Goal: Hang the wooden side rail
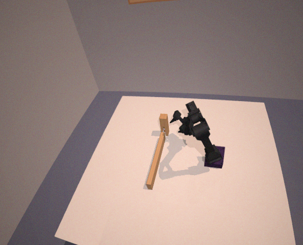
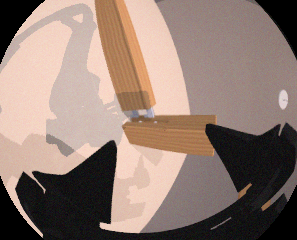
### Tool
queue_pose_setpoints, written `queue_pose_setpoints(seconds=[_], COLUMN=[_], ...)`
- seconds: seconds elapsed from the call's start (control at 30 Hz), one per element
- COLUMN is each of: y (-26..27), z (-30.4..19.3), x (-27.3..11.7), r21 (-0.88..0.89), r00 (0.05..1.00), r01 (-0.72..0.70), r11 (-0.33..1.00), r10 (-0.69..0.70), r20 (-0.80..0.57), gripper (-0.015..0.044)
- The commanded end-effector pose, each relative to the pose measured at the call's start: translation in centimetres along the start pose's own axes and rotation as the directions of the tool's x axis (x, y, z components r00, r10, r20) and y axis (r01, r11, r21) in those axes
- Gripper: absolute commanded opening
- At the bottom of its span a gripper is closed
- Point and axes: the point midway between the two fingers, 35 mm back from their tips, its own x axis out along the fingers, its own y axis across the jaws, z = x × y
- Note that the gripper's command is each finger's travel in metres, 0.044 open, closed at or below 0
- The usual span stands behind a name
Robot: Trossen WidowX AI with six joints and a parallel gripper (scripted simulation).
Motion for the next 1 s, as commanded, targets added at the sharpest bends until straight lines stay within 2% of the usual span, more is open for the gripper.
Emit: queue_pose_setpoints(seconds=[0.0, 0.6, 0.8, 0.97], y=[-0.1, -0.1, 0.1, 0.1], z=[0.0, 0.0, 0.6, 1.1], x=[-0.2, -0.2, 1.0, 1.8], r21=[0.023, 0.032, 0.329, 0.572], r00=[1.0, 1.0, 0.991, 0.967], r01=[0.013, 0.009, -0.05, -0.002], r11=[1.0, 0.999, 0.943, 0.821], r10=[-0.013, -0.01, 0.087, 0.148], r20=[0.014, 0.011, -0.099, -0.209], gripper=[0.044, 0.044, 0.044, 0.044])
